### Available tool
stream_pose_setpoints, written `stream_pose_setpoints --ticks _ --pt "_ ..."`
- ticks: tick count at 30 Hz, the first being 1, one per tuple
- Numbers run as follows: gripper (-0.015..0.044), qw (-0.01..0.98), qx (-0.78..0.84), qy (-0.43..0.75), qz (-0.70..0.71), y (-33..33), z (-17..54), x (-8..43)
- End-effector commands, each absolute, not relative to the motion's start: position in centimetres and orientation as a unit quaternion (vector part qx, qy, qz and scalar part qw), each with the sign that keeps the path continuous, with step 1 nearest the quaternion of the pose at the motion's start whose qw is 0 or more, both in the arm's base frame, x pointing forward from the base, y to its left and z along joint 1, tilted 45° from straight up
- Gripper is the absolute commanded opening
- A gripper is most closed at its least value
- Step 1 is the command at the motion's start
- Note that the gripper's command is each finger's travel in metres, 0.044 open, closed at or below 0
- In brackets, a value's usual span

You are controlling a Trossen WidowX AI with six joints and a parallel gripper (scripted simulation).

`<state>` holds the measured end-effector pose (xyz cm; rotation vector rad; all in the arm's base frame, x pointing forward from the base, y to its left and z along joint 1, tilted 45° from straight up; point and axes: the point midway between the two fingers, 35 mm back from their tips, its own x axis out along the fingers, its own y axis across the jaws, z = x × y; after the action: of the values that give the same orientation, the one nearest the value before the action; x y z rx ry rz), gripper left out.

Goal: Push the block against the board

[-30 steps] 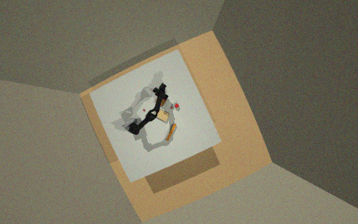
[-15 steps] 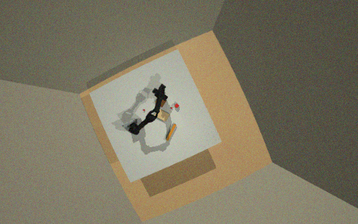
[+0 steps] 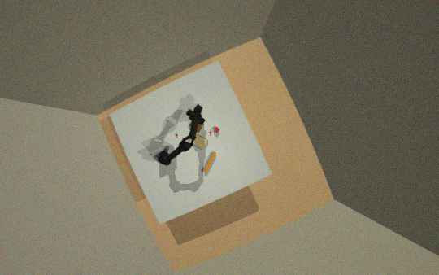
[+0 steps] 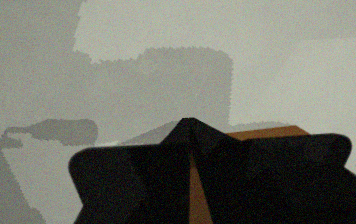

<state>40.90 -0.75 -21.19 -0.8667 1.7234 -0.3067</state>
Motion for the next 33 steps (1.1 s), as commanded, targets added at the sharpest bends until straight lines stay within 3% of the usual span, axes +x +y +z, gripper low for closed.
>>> stream_pose_setpoints --ticks 1,15,33 --pt "0.0000 0.558 -0.370 0.731 -0.131 -0.9 -20.9 40.5" --pt "0.0000 0.558 -0.370 0.731 -0.131 -1.2 -20.5 39.6" --pt "0.0000 0.561 -0.374 0.729 -0.117 -0.6 -21.4 42.2"
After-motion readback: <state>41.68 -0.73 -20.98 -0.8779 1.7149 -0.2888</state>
